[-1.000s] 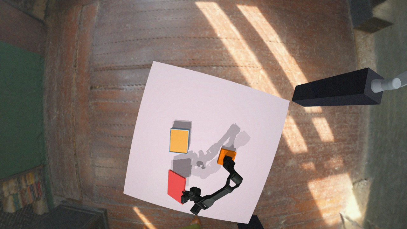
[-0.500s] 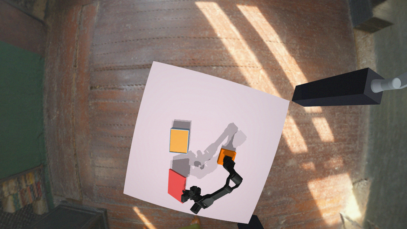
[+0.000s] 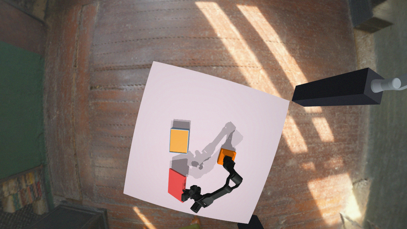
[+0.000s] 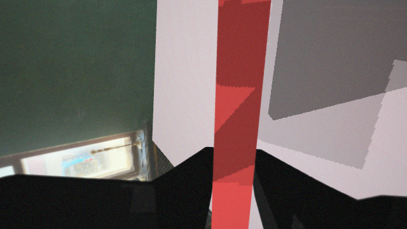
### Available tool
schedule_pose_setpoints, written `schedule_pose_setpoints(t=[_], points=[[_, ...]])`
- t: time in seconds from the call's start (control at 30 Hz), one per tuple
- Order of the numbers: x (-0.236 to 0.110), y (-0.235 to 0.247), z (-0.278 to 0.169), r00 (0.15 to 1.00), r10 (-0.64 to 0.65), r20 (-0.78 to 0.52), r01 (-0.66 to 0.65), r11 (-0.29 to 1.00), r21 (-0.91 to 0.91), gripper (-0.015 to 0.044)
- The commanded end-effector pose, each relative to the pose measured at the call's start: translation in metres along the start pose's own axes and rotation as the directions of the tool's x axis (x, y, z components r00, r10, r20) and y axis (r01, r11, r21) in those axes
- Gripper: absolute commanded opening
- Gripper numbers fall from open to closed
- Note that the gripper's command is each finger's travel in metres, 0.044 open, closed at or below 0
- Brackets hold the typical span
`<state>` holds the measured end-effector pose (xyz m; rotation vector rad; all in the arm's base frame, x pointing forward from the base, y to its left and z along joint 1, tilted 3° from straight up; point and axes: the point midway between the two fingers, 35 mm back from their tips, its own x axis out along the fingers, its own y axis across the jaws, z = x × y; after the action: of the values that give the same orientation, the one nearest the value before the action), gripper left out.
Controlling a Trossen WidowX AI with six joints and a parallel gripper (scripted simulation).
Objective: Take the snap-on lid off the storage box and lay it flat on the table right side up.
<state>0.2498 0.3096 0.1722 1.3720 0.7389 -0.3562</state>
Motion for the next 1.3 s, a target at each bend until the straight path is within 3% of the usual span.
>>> schedule_pose_setpoints(t=[0.0,1.27], points=[[0.002,-0.002,0.000,1.000,0.006,0.001,-0.006,1.000,0.001,0.0000],[0.022,-0.025,0.000,1.000,0.006,0.001,-0.006,1.000,0.001,0.0000]])
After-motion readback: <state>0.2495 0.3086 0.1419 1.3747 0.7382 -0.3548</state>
